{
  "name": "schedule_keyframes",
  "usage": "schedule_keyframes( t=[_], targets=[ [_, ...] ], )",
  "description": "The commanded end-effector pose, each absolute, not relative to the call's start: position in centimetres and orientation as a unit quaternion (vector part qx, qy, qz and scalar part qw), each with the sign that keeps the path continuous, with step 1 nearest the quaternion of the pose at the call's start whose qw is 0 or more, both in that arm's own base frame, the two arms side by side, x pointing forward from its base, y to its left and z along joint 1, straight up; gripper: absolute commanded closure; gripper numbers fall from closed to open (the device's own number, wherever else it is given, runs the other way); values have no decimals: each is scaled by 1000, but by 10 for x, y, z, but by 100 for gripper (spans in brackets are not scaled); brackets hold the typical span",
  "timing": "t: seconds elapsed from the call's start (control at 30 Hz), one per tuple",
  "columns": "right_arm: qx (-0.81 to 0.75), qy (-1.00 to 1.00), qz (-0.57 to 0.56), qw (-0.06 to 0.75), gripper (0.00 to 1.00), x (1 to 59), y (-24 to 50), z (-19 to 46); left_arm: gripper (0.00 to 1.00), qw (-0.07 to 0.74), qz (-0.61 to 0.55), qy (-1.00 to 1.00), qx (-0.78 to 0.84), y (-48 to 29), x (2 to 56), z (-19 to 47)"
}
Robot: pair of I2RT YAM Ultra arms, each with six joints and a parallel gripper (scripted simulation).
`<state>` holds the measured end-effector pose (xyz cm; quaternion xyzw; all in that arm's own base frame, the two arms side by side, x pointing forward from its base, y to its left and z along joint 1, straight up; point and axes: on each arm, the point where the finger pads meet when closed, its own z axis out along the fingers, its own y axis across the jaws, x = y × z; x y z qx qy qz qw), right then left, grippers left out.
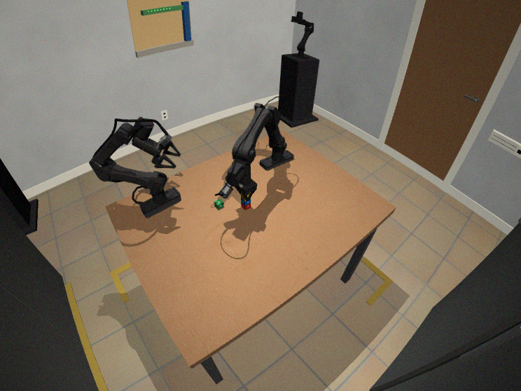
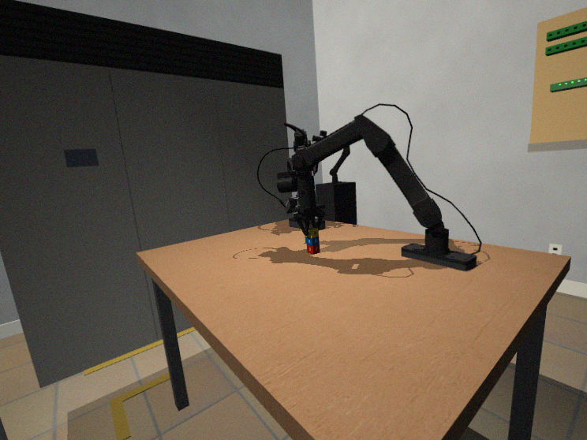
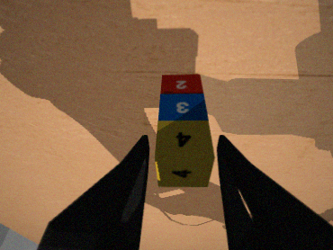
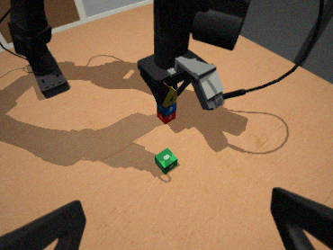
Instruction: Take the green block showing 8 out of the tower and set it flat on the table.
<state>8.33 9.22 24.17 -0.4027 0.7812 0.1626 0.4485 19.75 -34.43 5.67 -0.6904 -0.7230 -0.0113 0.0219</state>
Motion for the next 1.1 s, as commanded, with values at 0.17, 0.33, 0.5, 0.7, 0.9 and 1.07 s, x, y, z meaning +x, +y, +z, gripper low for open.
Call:
schedule_keyframes(
  t=[0.17, 0.33, 0.5, 0.7, 0.9, 1.07],
  targets=[
    [-400, 780, 162, 453, 0, 84, 92, 243, 44, -3, -2, -723, -691, -351, 196, 81],
    [-400, 780, 162, 453, 0, 84, 92, 243, 44, -3, -2, -720, -694, -353, 196, 87],
    [-400, 780, 162, 453, 0, 84, 92, 243, 44, 2, -4, -720, -694, -352, 196, 89],
    [-400, 780, 162, 453, 0, 84, 92, 243, 0, 22, -10, -719, -694, -353, 196, 99],
    [-400, 780, 162, 453, 0, 84, 92, 243, 0, 20, -10, -722, -691, -348, 197, 125],
    [-400, 775, 165, 460, 0, 85, 94, 248, 0, 2, -12, -727, -686, -352, 203, 125]
  ],
)
